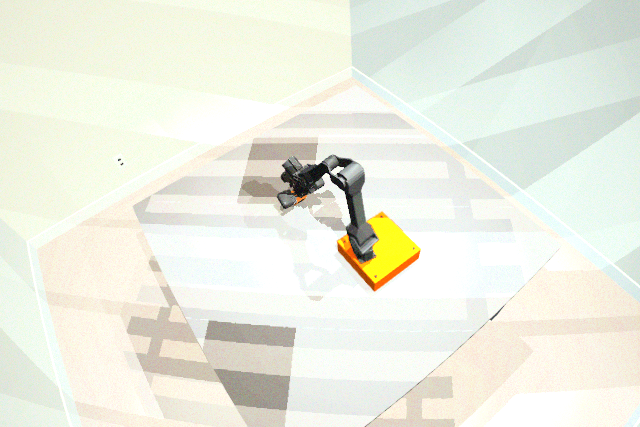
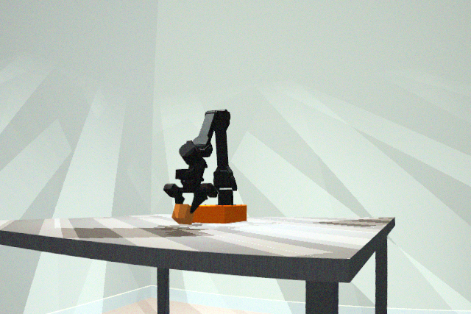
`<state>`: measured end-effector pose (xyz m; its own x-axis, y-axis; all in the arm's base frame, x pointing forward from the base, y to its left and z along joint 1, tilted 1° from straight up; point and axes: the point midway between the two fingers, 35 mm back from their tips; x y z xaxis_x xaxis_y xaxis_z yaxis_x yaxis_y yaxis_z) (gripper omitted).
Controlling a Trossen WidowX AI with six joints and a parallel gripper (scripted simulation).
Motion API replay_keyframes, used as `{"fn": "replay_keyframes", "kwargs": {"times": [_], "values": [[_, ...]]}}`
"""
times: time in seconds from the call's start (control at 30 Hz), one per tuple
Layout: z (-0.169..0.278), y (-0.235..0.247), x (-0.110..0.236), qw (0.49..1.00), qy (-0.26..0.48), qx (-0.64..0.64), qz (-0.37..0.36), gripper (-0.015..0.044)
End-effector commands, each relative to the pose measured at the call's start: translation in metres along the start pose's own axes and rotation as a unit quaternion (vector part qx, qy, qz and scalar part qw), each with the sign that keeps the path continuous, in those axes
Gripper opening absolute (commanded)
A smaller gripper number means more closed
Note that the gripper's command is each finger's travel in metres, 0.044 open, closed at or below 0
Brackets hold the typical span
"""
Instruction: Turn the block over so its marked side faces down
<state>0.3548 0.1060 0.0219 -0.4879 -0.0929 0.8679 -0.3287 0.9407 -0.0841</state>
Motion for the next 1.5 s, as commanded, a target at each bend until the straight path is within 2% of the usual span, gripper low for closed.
{"fn": "replay_keyframes", "kwargs": {"times": [0.0, 0.13, 0.73, 1.23, 1.47], "values": [[-0.004, -0.001, 0.004, 1.000, -0.014, -0.002, 0.004, 0.0000], [-0.004, -0.001, -0.001, 1.000, -0.025, -0.001, 0.006, 0.0000], [0.001, 0.001, -0.031, 0.987, -0.157, 0.002, 0.027, 0.0000], [0.013, 0.001, -0.024, 0.964, -0.262, -0.001, 0.044, 0.0000], [0.013, 0.001, -0.021, 0.958, -0.281, -0.001, 0.047, 0.0000]]}}
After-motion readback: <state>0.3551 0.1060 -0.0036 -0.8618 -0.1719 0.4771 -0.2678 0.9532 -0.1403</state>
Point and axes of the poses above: the point midway between the two fingers, 35 mm back from their tips, its own x axis back along the fingers, its own y axis across the jaws, z = x × y, and after that the axes turned 9 degrees about x, right-handed
